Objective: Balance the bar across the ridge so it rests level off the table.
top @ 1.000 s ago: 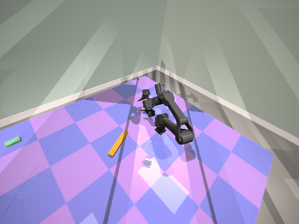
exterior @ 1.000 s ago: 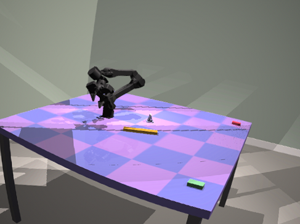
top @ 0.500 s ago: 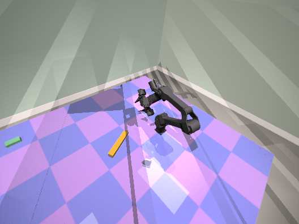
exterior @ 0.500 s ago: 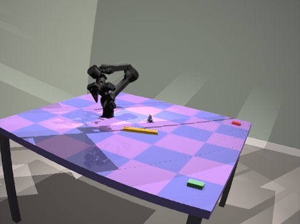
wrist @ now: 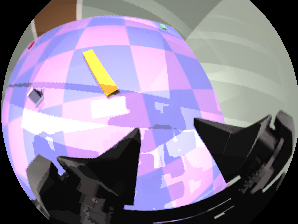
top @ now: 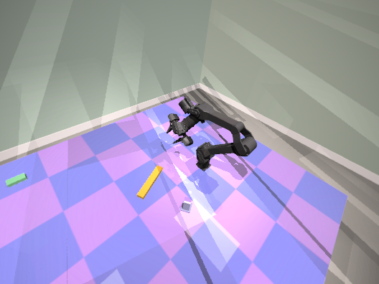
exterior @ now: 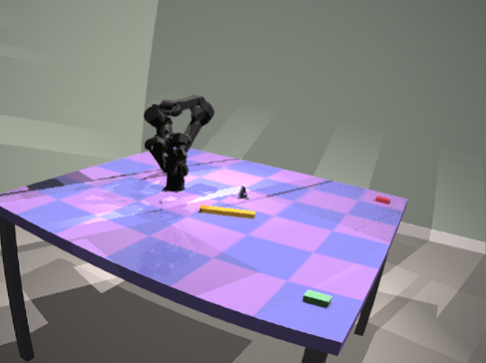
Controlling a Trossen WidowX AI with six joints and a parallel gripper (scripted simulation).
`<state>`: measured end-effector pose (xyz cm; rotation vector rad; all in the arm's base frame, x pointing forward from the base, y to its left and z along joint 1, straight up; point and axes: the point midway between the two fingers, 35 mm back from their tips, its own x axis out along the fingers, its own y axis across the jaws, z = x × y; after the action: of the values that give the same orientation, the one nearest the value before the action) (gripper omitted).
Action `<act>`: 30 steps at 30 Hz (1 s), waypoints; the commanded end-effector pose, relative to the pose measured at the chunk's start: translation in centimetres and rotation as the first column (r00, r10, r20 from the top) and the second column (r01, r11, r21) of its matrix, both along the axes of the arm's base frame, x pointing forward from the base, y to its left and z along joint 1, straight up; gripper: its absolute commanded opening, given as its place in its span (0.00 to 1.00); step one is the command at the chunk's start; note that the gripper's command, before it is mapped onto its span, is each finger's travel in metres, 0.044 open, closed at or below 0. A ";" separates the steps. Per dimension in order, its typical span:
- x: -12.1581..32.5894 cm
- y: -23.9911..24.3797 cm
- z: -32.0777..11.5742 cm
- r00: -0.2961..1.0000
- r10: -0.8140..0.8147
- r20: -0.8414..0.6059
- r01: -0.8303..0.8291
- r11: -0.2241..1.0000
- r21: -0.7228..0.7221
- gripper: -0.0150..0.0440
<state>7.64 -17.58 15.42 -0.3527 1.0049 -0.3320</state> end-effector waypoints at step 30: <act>7.0 0.3 -0.4 0.968 0.199 -0.152 -0.151 0.947 0.282 0.79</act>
<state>13.89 -17.38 15.05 -0.2326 1.1472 -0.0241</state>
